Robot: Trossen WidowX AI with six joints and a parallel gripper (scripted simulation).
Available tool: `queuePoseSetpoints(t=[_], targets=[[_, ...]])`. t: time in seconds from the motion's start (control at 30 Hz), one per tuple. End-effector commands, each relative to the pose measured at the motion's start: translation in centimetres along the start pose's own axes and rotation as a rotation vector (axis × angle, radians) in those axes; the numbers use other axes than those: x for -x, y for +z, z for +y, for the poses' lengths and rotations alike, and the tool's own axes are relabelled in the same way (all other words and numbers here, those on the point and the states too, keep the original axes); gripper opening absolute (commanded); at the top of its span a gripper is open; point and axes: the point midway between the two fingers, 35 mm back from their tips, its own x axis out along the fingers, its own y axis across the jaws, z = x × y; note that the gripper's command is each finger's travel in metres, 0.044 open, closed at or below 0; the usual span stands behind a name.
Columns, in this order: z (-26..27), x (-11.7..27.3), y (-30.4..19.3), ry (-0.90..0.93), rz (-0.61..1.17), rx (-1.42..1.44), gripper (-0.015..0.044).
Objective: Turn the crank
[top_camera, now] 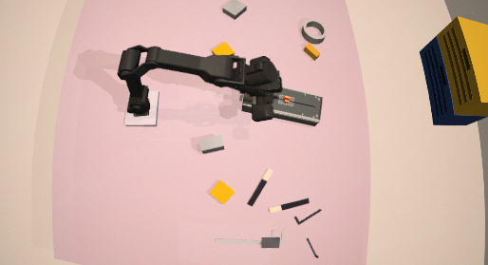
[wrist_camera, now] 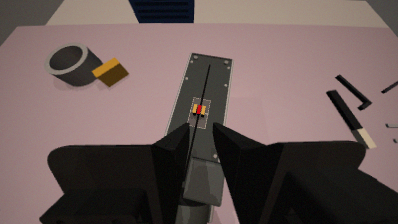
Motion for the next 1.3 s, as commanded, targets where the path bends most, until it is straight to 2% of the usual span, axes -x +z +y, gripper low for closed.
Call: queuePoseSetpoints(t=[0.0,0.27,0.33,0.9,1.27], targets=[[-0.02,0.0,0.0,-0.001,0.0,0.0,0.021],[-0.02,0.0,0.0,-0.001,0.0,0.0,0.042],[-0.02,0.0,0.0,-0.001,0.0,0.0,0.044],[-0.02,0.0,0.0,-0.001,0.0,0.0,0.0],[-0.02,0.0,0.0,-0.001,0.0,0.0,0.0]])
